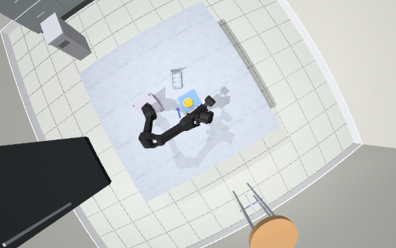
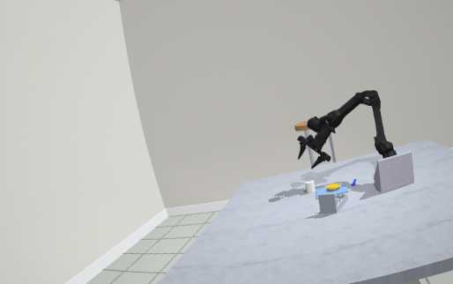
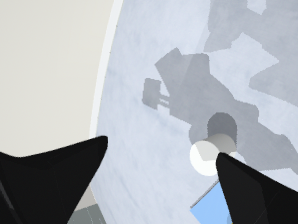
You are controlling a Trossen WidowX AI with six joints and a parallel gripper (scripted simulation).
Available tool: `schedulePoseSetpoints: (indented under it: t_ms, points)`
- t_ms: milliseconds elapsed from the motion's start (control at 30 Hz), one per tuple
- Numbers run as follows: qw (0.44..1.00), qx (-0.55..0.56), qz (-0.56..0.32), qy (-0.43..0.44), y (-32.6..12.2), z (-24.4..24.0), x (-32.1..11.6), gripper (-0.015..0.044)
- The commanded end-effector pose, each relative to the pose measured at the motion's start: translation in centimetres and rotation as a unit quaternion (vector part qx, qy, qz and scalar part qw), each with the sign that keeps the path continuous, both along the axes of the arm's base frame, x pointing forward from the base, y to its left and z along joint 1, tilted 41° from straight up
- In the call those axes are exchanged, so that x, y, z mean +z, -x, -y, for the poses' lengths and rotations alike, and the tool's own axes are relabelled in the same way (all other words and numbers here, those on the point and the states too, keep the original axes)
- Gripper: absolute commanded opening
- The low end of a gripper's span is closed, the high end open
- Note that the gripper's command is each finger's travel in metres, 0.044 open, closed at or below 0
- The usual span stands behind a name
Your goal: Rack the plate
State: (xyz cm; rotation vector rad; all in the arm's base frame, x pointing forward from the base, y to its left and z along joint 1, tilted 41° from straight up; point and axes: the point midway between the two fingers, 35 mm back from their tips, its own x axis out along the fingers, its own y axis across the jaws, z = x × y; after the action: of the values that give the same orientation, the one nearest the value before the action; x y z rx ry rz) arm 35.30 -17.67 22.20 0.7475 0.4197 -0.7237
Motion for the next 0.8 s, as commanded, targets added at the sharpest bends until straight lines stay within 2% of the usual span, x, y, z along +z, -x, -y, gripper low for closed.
schedulePoseSetpoints:
  t_ms: [0, 400, 767]
  points:
    - [0.999, 0.008, -0.049, 0.012, 0.3, -0.5, -1.6, 0.0400]
    - [0.974, 0.050, -0.213, 0.060, 2.0, -2.3, -6.2, 0.0400]
    - [0.920, 0.104, -0.360, 0.113, 4.2, -3.8, -9.3, 0.0400]
